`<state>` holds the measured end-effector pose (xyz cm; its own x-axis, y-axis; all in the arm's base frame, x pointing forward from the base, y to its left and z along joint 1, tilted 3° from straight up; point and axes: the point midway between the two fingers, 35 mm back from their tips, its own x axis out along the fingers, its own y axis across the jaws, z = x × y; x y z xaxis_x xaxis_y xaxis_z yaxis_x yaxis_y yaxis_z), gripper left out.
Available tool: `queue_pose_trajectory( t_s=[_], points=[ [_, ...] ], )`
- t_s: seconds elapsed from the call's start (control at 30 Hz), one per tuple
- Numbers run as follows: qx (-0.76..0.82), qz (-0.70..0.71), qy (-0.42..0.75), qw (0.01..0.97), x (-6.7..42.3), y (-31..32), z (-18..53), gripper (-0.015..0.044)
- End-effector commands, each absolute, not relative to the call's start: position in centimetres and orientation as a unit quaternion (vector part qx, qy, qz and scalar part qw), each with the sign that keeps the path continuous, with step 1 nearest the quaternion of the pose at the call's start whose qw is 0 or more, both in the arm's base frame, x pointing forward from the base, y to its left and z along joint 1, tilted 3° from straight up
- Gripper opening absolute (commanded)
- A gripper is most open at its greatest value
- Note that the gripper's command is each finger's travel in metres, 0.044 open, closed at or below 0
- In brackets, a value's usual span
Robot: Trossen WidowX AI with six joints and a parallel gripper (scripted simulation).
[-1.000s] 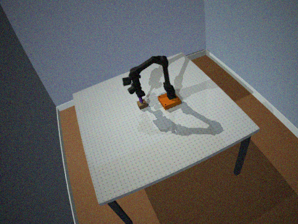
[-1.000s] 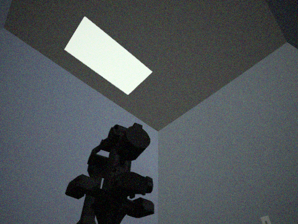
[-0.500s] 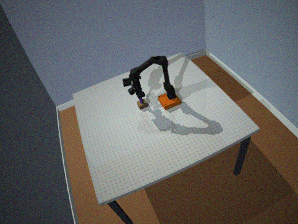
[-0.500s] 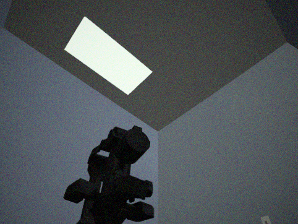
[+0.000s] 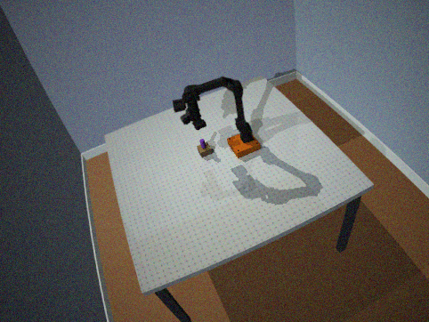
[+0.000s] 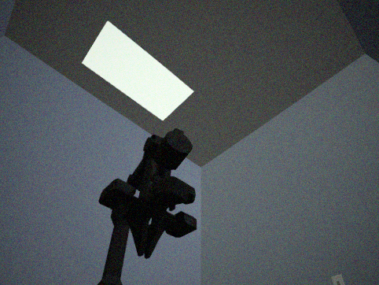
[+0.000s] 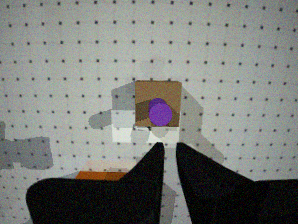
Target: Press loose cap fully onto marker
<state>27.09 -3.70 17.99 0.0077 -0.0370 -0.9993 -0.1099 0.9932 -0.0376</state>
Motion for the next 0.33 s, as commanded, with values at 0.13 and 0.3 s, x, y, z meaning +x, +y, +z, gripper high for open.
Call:
queue_pose_trajectory(
  t_s=[0.13,0.3],
  points=[
    [-0.051,0.025,0.706,0.706,27.07,-3.68,18.11,0.0236],
    [-0.051,0.025,0.706,0.706,27.07,-3.68,18.11,0.0368]
  ],
)
